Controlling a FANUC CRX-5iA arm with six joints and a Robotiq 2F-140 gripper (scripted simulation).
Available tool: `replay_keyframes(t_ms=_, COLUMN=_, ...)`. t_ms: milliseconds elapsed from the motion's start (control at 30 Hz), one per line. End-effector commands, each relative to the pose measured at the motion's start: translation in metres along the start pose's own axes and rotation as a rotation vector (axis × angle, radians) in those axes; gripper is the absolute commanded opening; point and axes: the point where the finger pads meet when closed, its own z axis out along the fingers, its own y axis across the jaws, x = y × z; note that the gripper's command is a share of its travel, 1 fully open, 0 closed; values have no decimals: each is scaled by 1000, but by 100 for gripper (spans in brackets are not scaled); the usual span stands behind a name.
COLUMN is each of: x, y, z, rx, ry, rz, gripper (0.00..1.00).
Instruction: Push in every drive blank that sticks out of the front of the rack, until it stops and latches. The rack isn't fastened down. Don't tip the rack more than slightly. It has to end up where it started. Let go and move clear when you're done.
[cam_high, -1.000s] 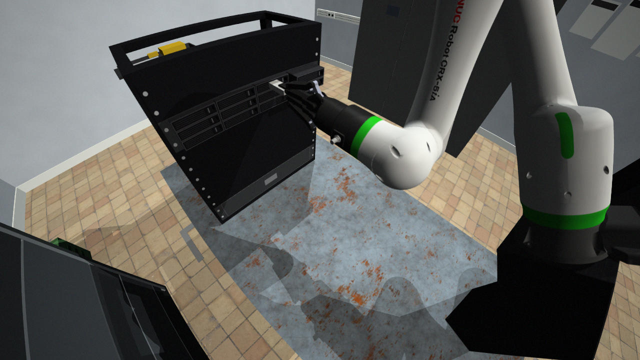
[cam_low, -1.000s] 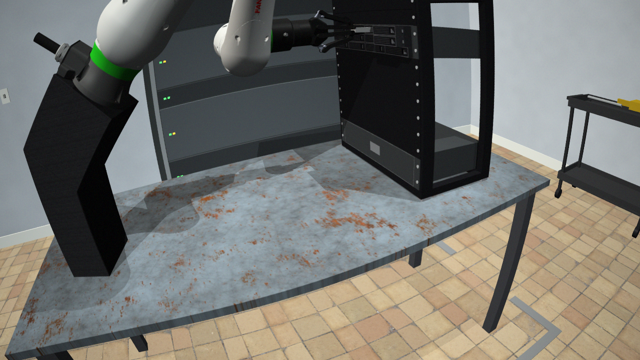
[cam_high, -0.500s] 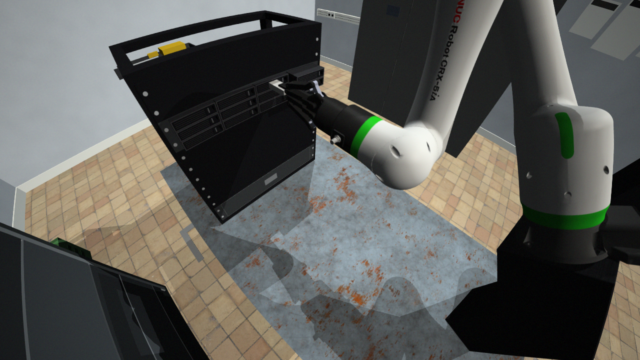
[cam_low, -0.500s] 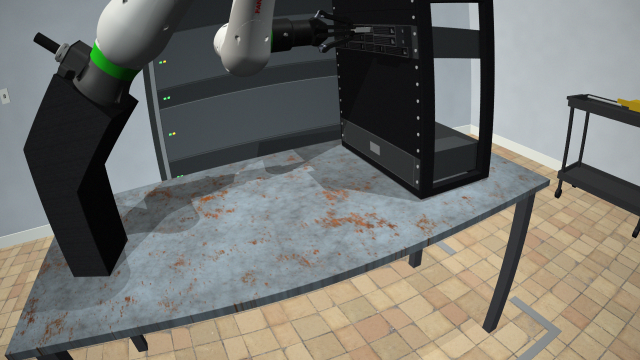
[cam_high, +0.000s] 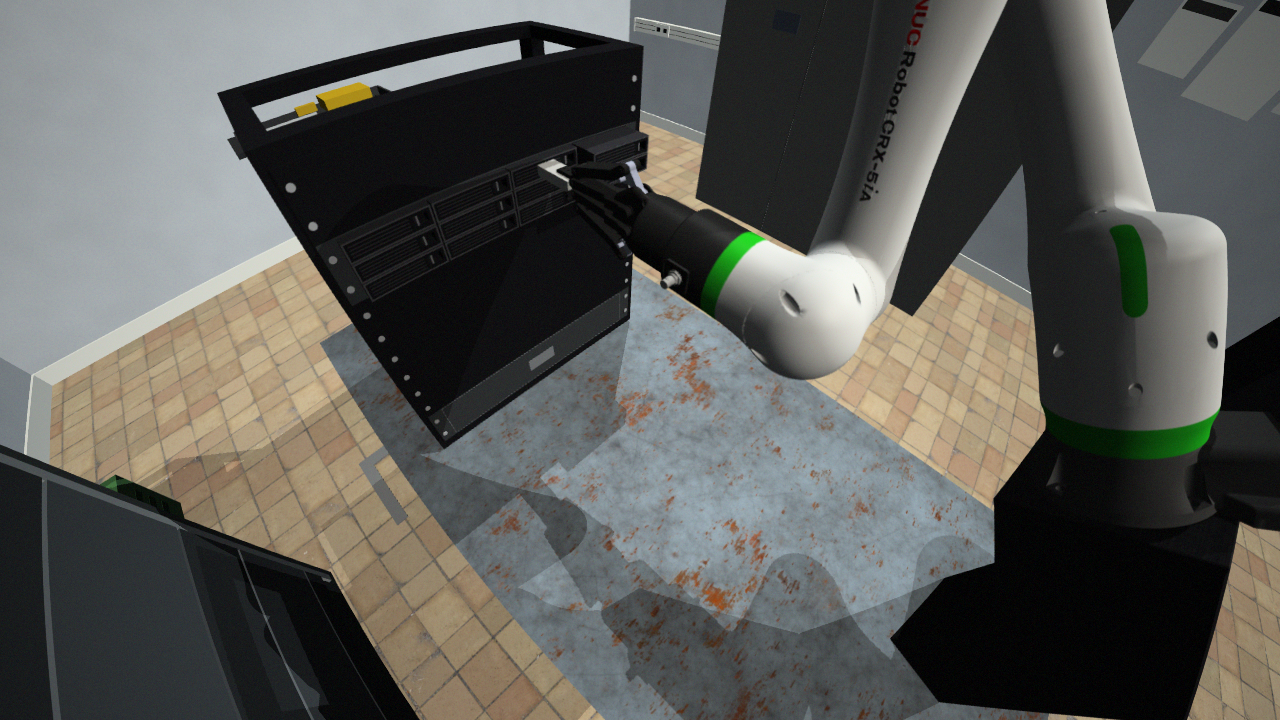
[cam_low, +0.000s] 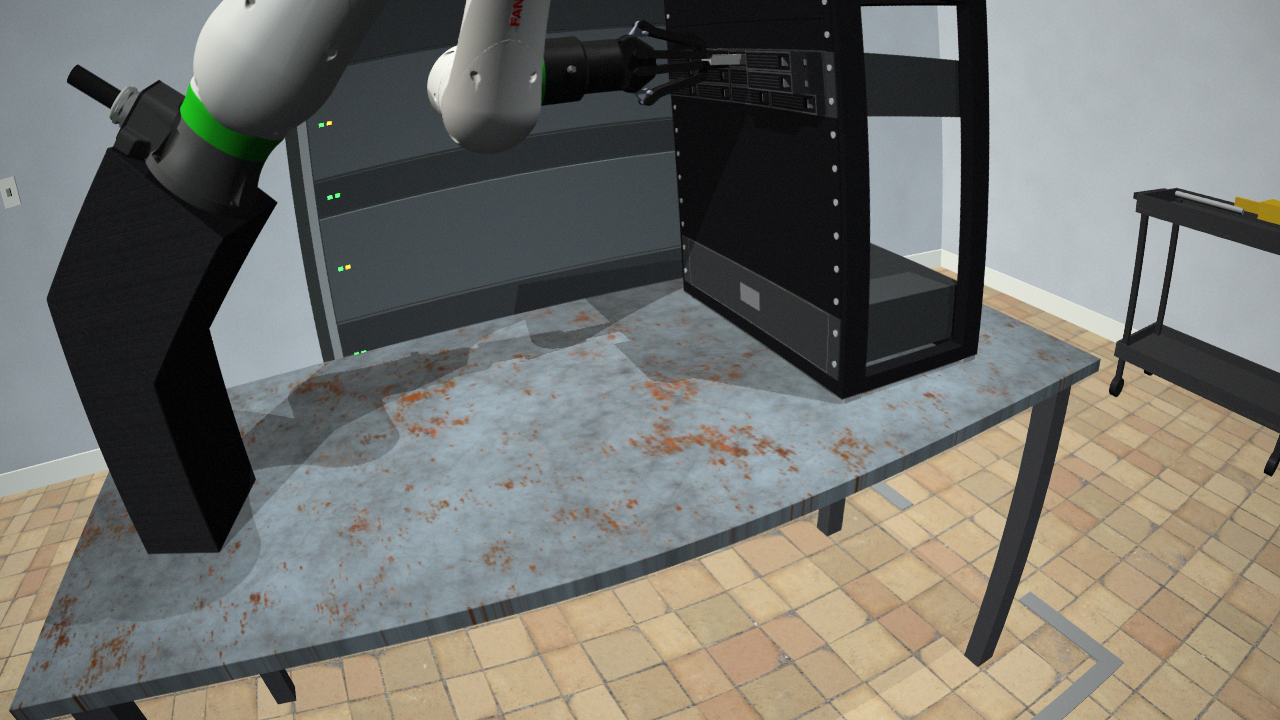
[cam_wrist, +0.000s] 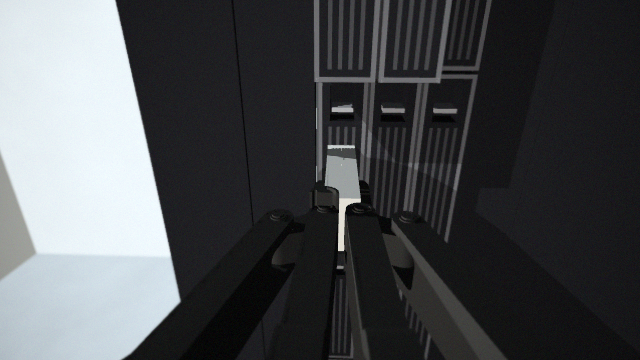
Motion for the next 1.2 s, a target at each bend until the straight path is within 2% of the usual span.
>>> replay_keyframes(t_ms=0, x=0, y=-1, z=0, rx=1, ry=0, rz=0, gripper=10)
replay_keyframes(t_ms=1167, x=0, y=-1, z=0, rx=1, ry=0, rz=0, gripper=10)
